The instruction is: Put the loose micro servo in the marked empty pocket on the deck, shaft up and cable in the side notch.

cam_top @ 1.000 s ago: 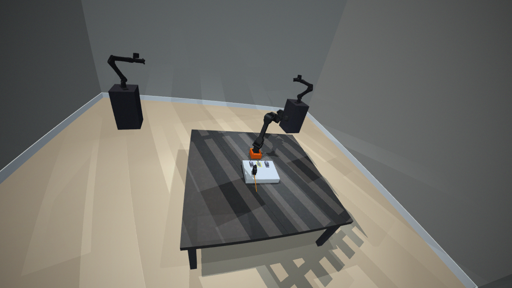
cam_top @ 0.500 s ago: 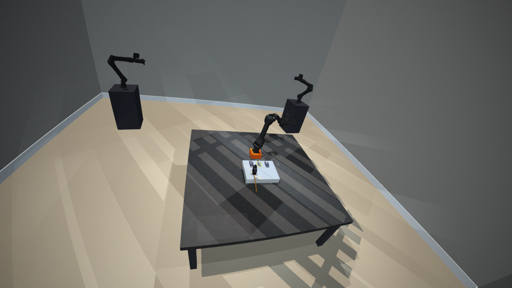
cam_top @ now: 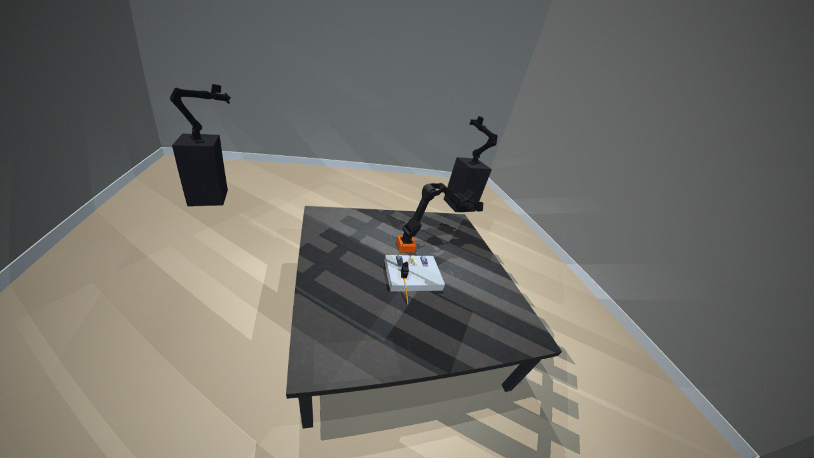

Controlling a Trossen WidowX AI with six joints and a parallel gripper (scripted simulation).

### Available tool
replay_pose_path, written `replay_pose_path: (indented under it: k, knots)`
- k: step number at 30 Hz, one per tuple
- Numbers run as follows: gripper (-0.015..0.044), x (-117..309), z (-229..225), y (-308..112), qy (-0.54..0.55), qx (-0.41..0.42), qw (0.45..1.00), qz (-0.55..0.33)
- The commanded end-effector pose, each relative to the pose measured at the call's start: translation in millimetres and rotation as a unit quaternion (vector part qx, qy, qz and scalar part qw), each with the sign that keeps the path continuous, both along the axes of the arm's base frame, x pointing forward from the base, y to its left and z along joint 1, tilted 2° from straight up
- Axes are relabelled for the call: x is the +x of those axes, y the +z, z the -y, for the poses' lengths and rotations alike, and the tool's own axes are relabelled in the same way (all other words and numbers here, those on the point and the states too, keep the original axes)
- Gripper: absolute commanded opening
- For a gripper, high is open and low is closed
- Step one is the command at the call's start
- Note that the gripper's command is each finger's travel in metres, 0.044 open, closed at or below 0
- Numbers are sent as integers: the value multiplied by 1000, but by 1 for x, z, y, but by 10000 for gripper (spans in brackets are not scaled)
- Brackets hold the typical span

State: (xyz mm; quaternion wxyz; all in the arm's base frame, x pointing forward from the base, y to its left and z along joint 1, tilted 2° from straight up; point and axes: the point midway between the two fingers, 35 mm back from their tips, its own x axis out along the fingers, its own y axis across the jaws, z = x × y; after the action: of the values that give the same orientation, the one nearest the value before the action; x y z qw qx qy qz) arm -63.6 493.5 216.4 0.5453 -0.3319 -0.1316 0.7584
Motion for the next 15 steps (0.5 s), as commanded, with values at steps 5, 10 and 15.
replay_pose_path:
  k: [5,10,15]
  knots:
    - [440,76,2,-7,-60,-17,998,31]
    - [440,131,13,-14,-100,-42,991,74]
    - [440,181,29,-19,-130,-68,982,115]
